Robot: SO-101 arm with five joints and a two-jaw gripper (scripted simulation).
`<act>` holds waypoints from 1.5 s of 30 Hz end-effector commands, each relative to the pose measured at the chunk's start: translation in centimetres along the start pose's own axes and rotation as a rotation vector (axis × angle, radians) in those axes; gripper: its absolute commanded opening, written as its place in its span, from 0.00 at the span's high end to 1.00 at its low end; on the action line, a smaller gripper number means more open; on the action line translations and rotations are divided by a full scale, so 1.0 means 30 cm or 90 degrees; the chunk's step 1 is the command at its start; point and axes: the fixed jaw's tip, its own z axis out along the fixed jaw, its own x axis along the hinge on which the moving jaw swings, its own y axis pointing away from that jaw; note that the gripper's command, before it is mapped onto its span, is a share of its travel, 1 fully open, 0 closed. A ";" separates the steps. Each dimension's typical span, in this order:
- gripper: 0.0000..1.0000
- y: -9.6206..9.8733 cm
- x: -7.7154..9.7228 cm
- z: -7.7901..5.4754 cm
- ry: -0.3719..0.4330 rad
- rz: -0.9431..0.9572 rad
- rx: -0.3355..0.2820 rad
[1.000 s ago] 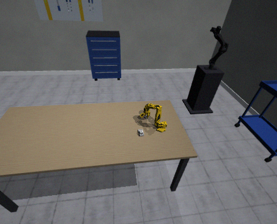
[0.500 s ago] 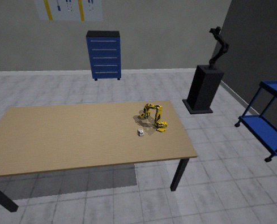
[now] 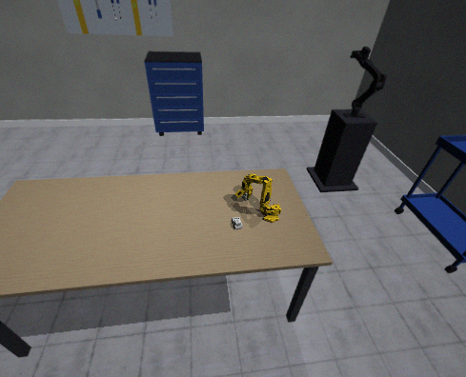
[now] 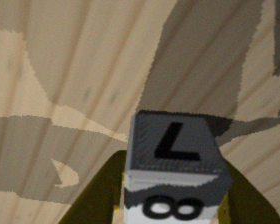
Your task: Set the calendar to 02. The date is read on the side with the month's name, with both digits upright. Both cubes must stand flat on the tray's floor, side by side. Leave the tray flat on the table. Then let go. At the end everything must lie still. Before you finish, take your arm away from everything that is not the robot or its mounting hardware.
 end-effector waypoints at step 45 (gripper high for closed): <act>1.00 -0.008 -0.008 -0.180 -0.004 -0.001 0.027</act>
